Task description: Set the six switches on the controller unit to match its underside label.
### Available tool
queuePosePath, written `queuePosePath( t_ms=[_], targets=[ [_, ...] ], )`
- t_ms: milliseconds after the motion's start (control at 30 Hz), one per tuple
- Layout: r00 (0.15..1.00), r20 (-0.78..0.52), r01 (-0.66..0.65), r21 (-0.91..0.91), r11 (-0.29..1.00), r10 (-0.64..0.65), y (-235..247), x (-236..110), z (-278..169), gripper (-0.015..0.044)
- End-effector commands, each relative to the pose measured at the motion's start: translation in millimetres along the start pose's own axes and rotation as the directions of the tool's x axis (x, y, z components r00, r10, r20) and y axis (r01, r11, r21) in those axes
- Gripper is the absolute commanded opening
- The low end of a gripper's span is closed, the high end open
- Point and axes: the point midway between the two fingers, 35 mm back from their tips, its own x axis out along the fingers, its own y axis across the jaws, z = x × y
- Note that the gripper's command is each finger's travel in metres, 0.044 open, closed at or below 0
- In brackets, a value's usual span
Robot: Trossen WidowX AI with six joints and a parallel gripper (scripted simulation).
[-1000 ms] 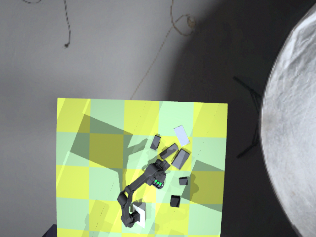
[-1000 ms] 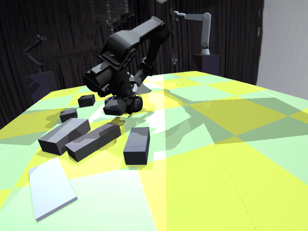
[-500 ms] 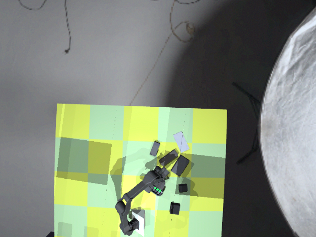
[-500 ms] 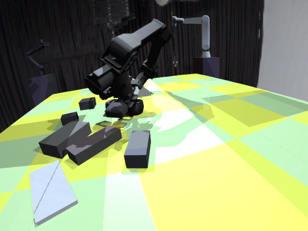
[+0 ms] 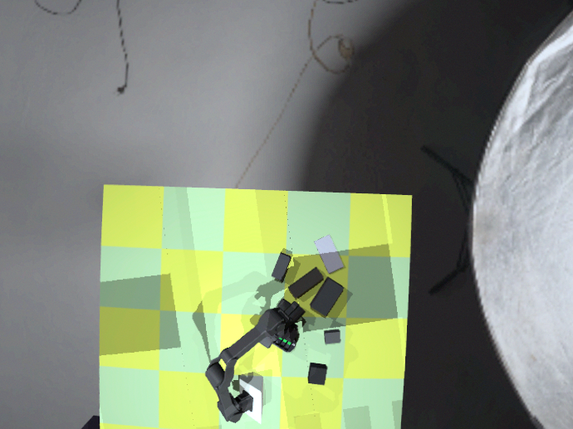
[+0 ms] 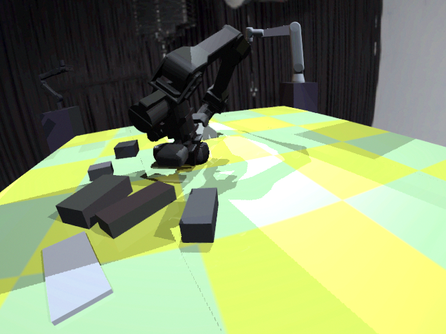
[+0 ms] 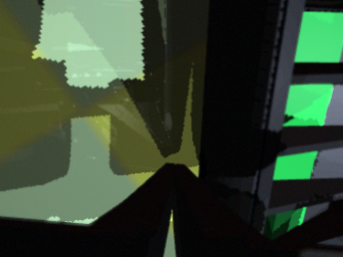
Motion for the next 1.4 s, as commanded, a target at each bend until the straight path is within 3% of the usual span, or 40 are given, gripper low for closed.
queuePosePath(
  t_ms=[0,600,900,1067,1367],
  targets=[
    [1.000,0.003,0.010,0.009,1.000,-0.010,-6.8,3.0,1.2,0.0000],
    [1.000,0.003,0.011,0.010,1.000,-0.011,-26.1,9.0,1.8,0.0000],
    [1.000,-0.012,-0.013,0.051,0.999,0.014,2.7,-49.4,1.9,0.0000],
    [1.000,-0.014,-0.017,0.054,0.998,0.018,3.4,-54.3,3.5,0.0000],
    [0.976,-0.054,-0.212,-0.061,0.975,0.209,-28.1,-61.6,55.6,0.0000]
  ],
)
